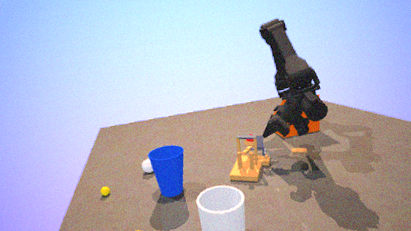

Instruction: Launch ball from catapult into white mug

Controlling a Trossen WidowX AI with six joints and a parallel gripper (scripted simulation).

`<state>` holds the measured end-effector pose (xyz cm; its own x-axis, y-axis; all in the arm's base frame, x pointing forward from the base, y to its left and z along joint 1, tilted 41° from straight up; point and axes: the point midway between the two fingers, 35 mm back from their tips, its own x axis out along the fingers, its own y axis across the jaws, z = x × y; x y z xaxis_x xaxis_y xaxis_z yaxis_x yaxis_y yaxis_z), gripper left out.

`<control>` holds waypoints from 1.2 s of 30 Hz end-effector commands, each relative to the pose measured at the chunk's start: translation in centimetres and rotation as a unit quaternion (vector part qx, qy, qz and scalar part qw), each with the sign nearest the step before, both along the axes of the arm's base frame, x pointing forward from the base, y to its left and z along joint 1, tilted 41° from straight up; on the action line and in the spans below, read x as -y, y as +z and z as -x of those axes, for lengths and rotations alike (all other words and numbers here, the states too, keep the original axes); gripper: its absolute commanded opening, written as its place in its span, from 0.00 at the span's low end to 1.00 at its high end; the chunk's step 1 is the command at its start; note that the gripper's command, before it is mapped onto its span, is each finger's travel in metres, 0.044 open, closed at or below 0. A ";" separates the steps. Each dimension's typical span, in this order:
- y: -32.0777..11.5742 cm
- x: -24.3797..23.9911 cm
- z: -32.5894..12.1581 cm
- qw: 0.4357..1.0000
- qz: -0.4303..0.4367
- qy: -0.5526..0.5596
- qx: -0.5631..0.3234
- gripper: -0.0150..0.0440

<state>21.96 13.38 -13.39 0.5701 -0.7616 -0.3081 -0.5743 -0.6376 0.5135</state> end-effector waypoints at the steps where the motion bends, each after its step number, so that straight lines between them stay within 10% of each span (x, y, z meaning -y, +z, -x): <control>1: -0.8 1.1 0.3 1.000 0.012 0.001 -0.006 0.25; 36: -4.7 4.5 0.8 1.000 0.013 0.001 -0.005 0.25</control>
